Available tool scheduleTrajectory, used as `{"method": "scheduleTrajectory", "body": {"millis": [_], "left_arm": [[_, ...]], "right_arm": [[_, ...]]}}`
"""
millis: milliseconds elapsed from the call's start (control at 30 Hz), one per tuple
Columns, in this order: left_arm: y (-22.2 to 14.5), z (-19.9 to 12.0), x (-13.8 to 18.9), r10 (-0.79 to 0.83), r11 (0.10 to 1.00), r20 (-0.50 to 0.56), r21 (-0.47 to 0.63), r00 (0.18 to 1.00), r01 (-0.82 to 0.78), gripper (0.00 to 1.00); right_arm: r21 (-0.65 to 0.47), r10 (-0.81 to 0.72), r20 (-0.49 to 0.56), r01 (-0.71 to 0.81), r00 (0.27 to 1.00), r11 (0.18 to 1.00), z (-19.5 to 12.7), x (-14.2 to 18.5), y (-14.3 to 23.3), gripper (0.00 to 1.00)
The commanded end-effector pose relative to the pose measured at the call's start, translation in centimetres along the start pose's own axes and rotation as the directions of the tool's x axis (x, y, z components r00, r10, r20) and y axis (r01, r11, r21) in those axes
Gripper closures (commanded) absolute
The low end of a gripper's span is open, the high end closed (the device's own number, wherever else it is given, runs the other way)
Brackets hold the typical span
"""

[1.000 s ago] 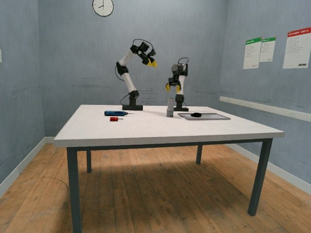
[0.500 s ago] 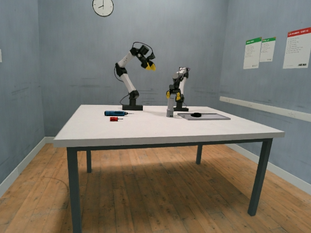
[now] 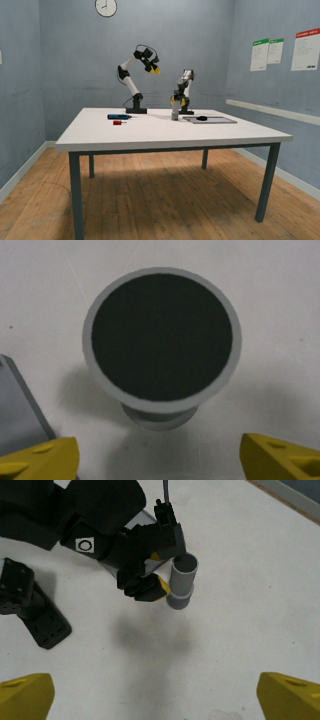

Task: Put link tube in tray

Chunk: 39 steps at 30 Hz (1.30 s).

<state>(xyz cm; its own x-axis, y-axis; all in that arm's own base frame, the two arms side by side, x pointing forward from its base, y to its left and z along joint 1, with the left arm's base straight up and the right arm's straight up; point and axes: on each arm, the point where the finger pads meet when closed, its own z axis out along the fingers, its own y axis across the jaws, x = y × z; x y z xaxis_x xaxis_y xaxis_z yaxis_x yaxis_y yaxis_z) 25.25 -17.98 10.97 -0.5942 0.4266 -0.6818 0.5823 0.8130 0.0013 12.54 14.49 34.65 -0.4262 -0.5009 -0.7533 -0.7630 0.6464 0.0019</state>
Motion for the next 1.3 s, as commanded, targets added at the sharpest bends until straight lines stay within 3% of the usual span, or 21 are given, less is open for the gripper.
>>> {"method": "scheduleTrajectory", "body": {"millis": [0,233,433,533,633,767,1267], "left_arm": [[-0.2,2.5,-1.0,-0.003,1.000,0.036,-0.003,0.999,0.003,0.23],[-0.2,4.5,-3.3,0.001,1.000,0.066,-0.002,0.998,0.000,0.32],[-0.2,5.1,-3.0,0.001,1.000,0.063,-0.001,0.998,-0.001,0.37],[-0.1,5.2,-1.6,-0.001,1.000,0.047,-0.003,0.999,0.001,0.45],[-0.1,5.2,-1.6,-0.001,1.000,0.047,-0.003,0.999,0.001,0.48],[-0.1,5.1,-1.8,-0.001,1.000,0.053,-0.001,0.999,0.001,0.59],[-0.1,3.8,-5.1,-0.001,1.000,0.146,-0.001,0.989,0.001,0.59]], "right_arm": [[0.005,0.001,0.015,-0.001,1.000,1.000,0.2,-0.2,0.0,0.00],[0.004,0.001,0.003,-0.001,1.000,1.000,0.2,0.1,0.0,0.00],[0.000,-0.002,0.012,0.002,1.000,1.000,-0.1,-0.2,0.0,0.00],[0.000,-0.002,0.012,0.002,1.000,1.000,-0.1,-0.2,0.0,0.00],[0.000,-0.002,0.012,0.002,1.000,1.000,-0.1,-0.2,0.0,0.00],[0.000,-0.002,0.012,0.002,1.000,1.000,-0.1,-0.2,0.0,0.00],[0.000,-0.002,0.012,0.002,1.000,1.000,-0.1,-0.2,0.0,0.00]]}}
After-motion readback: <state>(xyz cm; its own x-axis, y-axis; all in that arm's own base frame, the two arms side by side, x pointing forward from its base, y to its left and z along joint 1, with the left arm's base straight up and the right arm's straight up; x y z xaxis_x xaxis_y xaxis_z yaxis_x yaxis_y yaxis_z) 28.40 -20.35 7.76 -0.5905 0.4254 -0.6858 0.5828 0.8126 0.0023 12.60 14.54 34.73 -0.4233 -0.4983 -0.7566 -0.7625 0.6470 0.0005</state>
